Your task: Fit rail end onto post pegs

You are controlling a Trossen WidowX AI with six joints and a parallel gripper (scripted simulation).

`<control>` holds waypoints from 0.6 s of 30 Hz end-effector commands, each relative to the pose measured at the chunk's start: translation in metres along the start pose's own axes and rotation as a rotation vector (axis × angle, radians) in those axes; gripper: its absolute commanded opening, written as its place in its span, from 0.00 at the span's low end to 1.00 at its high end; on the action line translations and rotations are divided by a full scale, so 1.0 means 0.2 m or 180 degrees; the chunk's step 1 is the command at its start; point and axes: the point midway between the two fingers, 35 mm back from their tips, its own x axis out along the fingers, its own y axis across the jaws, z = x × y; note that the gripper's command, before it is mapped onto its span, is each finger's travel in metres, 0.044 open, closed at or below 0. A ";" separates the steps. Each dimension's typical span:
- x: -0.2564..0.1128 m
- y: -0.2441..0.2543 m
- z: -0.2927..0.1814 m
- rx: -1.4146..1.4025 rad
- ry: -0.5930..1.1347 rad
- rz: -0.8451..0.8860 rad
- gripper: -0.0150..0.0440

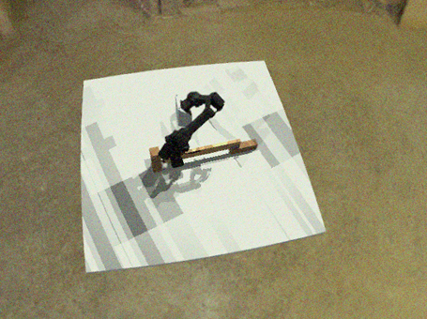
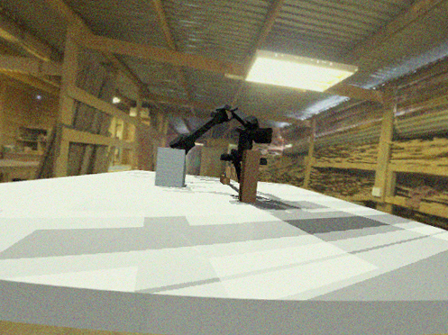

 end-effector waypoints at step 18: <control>-0.01 0.00 -0.04 -0.0001 0.0028 -0.0027 0.25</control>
